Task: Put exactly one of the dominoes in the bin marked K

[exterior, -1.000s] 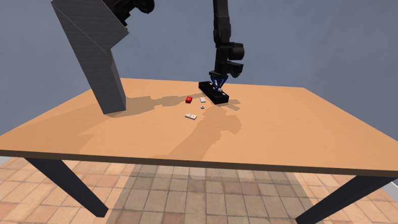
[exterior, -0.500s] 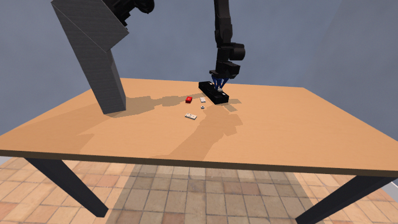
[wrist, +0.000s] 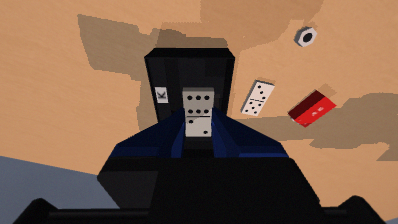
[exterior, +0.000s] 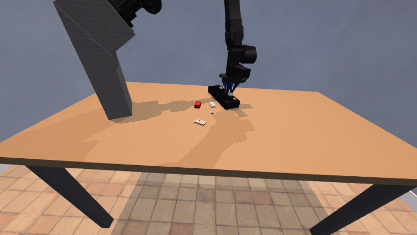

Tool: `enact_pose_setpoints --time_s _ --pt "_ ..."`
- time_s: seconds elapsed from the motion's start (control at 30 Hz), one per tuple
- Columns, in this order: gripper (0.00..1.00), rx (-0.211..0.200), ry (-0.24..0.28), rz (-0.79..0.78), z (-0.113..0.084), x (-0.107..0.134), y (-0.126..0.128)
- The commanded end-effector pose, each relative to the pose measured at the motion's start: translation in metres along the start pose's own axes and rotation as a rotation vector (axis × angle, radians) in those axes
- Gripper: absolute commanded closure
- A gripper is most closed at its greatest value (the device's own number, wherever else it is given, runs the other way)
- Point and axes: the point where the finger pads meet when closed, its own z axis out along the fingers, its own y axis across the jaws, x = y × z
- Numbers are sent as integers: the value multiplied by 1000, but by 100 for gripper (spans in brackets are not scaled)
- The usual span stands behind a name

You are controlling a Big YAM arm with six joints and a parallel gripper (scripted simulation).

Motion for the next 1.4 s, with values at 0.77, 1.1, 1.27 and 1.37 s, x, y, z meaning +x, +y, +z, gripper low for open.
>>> enact_pose_setpoints --time_s 0.77,1.1,1.27,1.37 --pt "79 -8 4 4 48 3 5" --pt "79 -36 -17 0 42 -8 17" --pt "79 -9 -5 2 47 -3 6" --pt "69 -9 -5 2 47 -3 6"
